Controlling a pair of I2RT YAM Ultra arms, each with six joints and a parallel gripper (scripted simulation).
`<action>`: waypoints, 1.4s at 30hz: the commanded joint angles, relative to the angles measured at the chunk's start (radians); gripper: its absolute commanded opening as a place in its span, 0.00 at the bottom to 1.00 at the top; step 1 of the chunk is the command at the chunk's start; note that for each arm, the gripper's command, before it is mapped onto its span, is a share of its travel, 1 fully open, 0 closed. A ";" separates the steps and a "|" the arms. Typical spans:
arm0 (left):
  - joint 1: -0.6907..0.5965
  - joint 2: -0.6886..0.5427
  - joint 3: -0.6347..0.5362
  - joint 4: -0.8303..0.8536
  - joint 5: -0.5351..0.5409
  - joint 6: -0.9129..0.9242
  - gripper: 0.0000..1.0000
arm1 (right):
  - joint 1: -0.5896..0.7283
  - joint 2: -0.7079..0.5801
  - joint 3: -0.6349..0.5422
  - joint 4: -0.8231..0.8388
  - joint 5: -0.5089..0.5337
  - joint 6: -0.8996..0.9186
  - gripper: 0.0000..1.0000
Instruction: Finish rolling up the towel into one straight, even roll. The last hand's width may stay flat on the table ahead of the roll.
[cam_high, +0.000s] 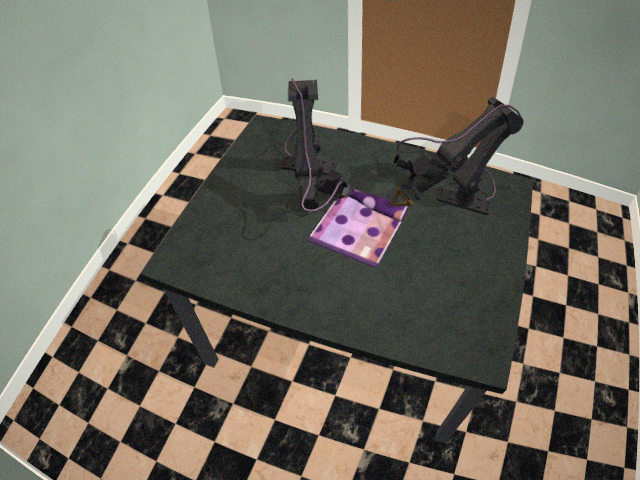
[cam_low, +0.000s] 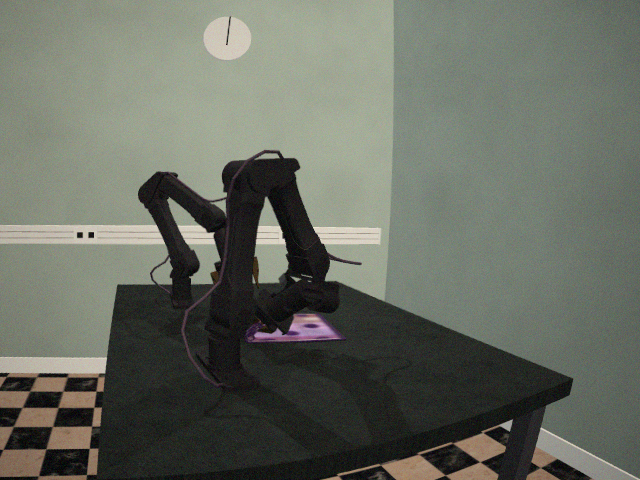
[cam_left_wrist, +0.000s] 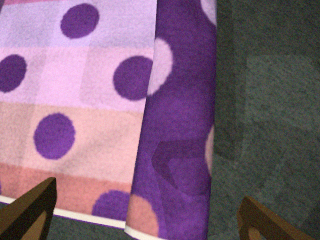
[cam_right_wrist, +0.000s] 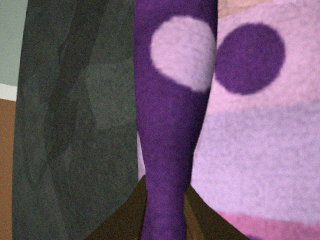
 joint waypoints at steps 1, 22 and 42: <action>-0.020 -0.014 -0.014 0.047 -0.026 -0.022 0.98 | -0.009 0.026 0.025 -0.015 -0.021 -0.026 0.17; -0.050 0.084 -0.183 0.313 -0.042 -0.038 0.98 | -0.009 0.052 0.016 0.016 -0.021 -0.029 0.17; -0.067 0.179 -0.205 0.443 -0.054 -0.055 0.47 | -0.009 0.052 0.016 0.016 -0.021 -0.029 0.17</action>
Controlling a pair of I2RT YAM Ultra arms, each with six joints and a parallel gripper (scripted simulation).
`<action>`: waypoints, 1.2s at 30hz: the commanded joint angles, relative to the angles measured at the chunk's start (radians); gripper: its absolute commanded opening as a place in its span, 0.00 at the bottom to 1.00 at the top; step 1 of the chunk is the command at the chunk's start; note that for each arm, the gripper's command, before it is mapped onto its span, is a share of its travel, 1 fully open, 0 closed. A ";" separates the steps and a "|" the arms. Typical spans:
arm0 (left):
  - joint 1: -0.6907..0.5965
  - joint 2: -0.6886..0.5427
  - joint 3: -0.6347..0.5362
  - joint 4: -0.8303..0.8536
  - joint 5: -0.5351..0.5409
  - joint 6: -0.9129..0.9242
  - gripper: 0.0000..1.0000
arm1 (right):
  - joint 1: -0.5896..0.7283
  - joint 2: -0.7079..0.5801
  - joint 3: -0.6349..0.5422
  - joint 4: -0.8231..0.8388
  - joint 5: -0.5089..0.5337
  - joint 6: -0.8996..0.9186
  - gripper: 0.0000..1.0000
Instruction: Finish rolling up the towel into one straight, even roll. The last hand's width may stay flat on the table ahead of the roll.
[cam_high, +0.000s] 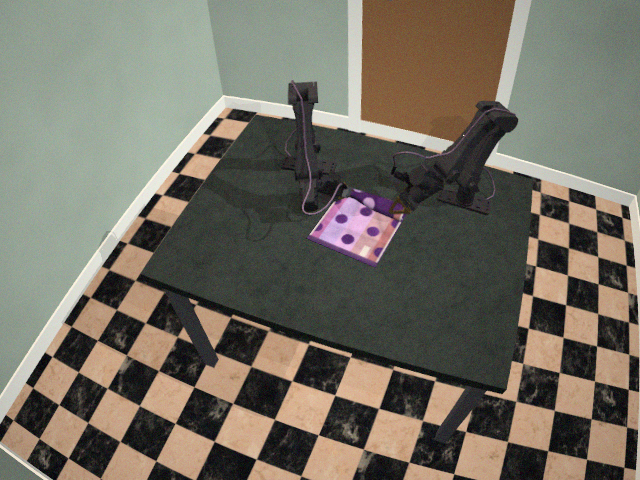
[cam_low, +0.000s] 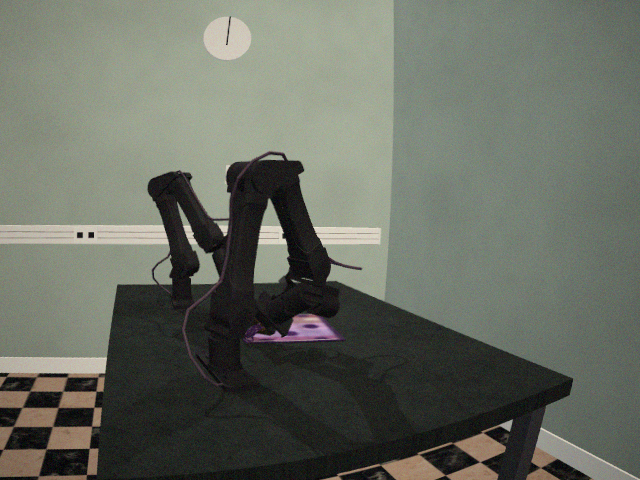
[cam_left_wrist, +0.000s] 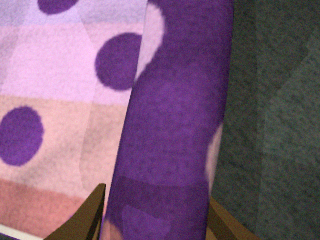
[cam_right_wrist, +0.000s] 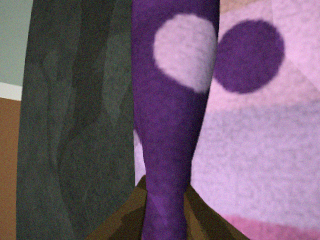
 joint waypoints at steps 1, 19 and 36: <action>-0.013 0.011 -0.013 0.029 -0.005 -0.011 0.43 | -0.007 0.013 0.016 0.015 -0.006 -0.010 0.17; -0.013 0.011 -0.013 0.029 -0.006 -0.011 0.19 | -0.007 0.013 0.016 0.015 -0.006 -0.010 0.17; -0.013 0.011 -0.013 0.029 -0.006 -0.011 0.19 | -0.007 -0.028 0.035 -0.045 -0.007 -0.008 0.81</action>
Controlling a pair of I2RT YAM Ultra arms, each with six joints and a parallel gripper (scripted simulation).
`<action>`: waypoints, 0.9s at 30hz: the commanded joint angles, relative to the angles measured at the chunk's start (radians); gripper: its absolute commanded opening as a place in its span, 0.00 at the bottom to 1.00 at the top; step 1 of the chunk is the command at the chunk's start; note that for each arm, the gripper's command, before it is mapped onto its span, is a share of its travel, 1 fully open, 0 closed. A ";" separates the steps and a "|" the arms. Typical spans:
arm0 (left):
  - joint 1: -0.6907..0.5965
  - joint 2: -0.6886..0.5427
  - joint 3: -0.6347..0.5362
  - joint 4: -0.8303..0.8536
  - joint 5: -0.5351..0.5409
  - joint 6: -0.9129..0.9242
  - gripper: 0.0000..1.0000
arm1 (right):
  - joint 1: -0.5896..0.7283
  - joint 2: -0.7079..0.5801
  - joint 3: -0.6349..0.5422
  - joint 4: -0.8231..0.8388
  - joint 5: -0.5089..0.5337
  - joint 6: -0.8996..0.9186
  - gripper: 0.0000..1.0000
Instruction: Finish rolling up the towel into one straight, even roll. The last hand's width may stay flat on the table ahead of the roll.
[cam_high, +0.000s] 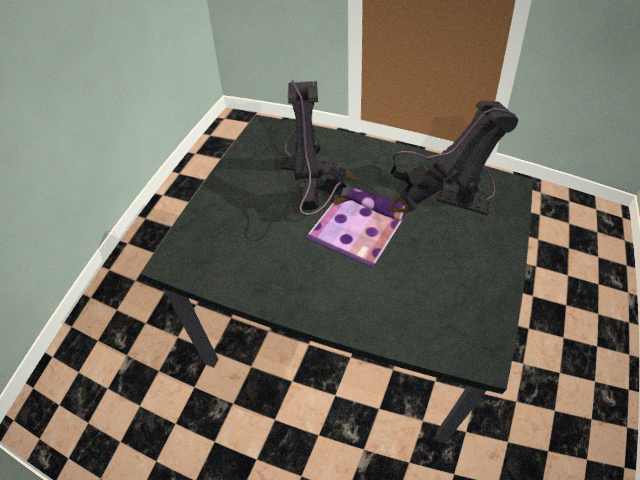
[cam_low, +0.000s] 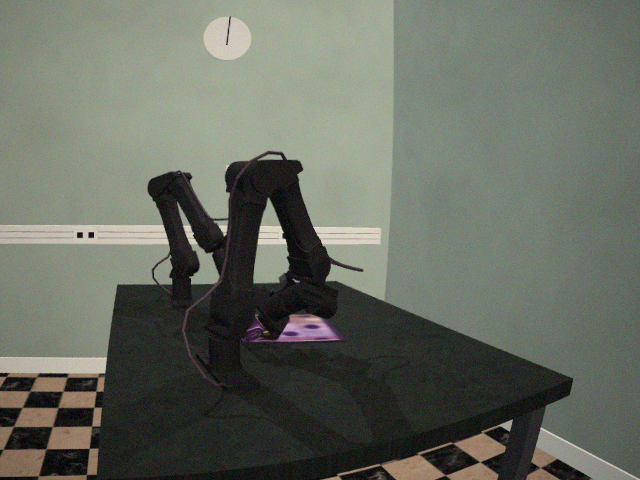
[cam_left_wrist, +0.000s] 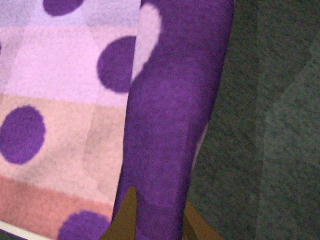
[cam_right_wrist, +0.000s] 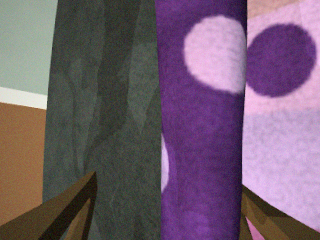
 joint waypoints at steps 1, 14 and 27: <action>-0.013 0.011 -0.013 0.016 -0.004 -0.010 0.19 | -0.007 -0.019 0.033 0.028 0.049 -0.008 0.81; 0.036 0.063 0.065 -0.098 0.076 -0.020 0.19 | -0.160 -0.021 0.141 -0.240 0.106 -0.215 0.85; 0.137 0.231 0.257 -0.360 0.247 -0.012 0.19 | -0.235 -0.033 0.209 -0.369 0.155 -0.330 0.87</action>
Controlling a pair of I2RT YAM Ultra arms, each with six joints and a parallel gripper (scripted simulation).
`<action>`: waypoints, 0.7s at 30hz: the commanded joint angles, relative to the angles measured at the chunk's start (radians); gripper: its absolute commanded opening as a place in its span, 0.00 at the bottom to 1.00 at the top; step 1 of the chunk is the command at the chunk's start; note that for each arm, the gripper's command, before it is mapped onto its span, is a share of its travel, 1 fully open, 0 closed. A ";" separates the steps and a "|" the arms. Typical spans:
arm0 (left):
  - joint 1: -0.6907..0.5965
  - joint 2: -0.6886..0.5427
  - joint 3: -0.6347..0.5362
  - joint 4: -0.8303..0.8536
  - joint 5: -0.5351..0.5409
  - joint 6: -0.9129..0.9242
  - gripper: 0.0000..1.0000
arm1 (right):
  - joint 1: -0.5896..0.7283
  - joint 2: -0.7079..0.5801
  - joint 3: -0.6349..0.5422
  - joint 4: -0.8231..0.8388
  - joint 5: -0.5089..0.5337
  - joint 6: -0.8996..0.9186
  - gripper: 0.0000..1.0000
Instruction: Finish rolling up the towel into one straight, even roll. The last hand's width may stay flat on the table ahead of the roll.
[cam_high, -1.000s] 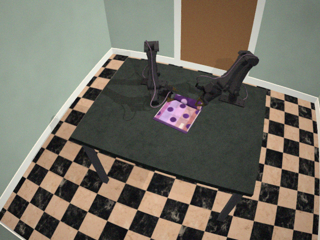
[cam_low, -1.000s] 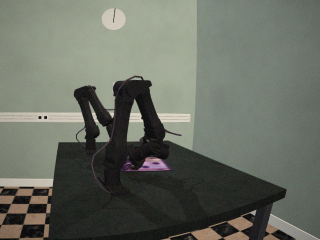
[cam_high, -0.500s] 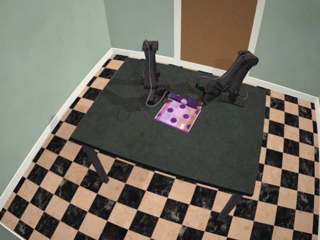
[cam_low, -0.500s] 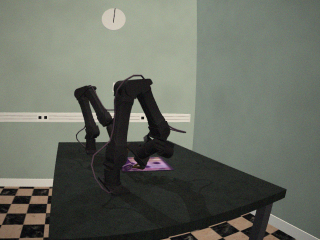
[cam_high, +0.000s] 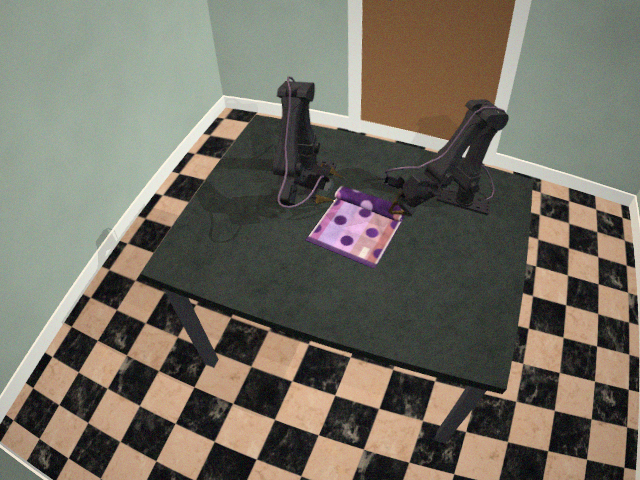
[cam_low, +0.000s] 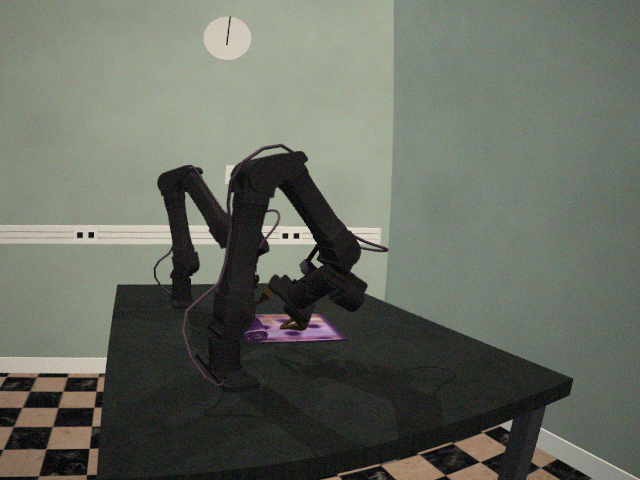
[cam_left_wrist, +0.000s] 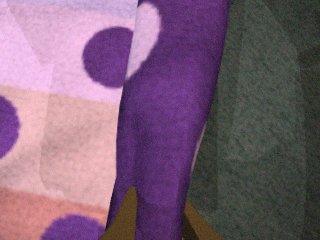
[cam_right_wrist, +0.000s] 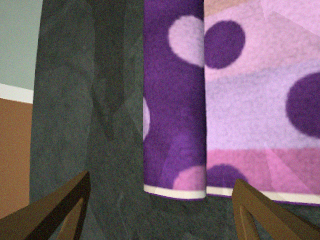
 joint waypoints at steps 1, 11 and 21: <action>0.036 0.067 0.083 -0.155 0.090 0.001 0.19 | 0.010 -0.056 -0.002 0.003 0.008 -0.009 0.87; 0.102 0.264 0.268 -0.406 0.210 0.055 0.19 | 0.122 -0.398 -0.172 0.248 0.062 0.168 0.90; 0.153 0.488 0.466 -0.690 0.308 0.133 0.19 | 0.451 -0.938 -0.411 0.558 0.337 0.486 0.94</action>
